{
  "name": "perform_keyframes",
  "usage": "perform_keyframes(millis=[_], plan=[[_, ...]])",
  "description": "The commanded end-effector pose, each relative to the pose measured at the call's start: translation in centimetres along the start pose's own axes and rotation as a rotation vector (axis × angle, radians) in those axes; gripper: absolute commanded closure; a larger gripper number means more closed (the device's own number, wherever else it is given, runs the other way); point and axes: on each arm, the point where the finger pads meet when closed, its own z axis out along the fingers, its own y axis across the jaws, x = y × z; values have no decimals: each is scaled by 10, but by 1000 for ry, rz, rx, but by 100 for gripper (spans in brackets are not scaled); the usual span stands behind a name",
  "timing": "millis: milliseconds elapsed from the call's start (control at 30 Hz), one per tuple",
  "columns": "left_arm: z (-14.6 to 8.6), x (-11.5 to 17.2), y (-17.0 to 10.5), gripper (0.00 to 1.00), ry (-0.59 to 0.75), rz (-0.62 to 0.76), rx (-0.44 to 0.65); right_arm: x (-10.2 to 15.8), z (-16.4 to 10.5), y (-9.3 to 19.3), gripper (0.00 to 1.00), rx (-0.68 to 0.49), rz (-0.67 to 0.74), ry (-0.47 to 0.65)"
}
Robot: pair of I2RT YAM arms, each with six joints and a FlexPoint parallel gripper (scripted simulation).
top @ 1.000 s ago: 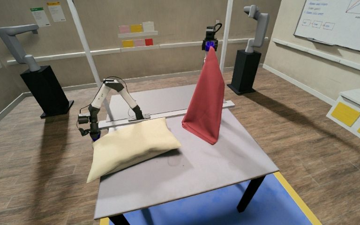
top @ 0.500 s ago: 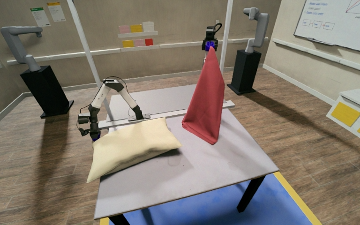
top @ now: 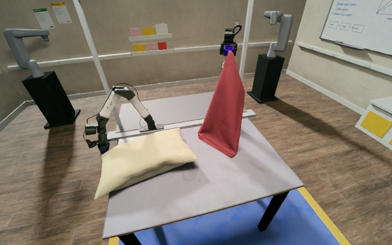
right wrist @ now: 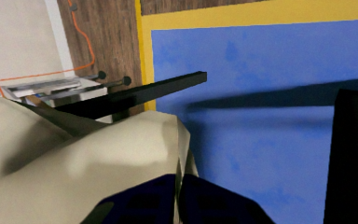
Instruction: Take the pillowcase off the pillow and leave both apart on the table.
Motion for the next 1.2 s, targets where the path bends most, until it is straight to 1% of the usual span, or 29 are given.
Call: perform_keyframes(millis=[0, 767, 800, 900, 933, 1167], plan=[[-7, -15, 0, 100, -56, -13, -1, -6, 7, -5, 94, 3, -15, -16], [-7, -15, 0, 100, -56, -13, -1, -6, 7, -5, 92, 3, -15, -16], [-7, -15, 0, 100, -56, -13, -1, -6, 7, -5, 40, 3, -15, -16], [-7, -15, 0, 100, -56, -13, -1, -7, 5, -2, 40, -5, -20, -20], [-7, -15, 0, 100, -56, -13, -1, -10, 1, 3, 40, -15, -30, -31], [-7, -15, 0, 100, -56, -13, -1, -10, 1, 3, 40, -15, -30, -31]])
